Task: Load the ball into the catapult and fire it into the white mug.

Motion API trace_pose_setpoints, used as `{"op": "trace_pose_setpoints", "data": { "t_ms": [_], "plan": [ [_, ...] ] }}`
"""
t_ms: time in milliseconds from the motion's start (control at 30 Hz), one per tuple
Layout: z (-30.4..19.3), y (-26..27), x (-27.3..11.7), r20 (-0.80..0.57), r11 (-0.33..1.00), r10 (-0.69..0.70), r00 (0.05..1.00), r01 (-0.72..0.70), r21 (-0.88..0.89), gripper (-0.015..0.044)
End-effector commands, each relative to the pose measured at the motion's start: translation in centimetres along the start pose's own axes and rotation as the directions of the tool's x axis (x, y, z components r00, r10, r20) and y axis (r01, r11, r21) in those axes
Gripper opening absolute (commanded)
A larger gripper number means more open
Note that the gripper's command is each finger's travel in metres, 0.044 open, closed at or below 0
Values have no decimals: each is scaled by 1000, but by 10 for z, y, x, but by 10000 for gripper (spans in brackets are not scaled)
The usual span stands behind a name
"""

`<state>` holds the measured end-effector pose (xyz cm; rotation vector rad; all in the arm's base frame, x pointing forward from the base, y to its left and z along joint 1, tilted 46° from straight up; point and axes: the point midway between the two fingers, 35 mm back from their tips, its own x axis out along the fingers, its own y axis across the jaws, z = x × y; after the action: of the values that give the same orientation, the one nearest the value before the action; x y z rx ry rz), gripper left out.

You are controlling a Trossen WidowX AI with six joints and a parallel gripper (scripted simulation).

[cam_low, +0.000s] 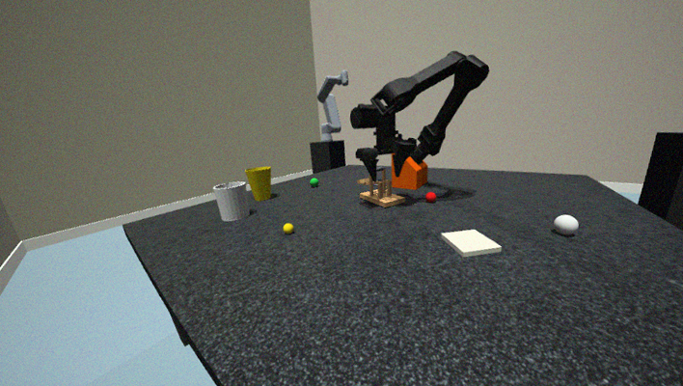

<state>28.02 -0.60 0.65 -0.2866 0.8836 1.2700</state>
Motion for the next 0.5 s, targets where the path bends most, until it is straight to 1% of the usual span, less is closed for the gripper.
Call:
{"op": "trace_pose_setpoints", "data": {
  "t_ms": [0, 467],
  "plan": [
    [0, 0, 7, 4, 1000, 1, 1000, -1, 5, 440],
    [0, 0, 30, 5, 1000, 1, 1000, -1, 4, 440]
  ]
}}
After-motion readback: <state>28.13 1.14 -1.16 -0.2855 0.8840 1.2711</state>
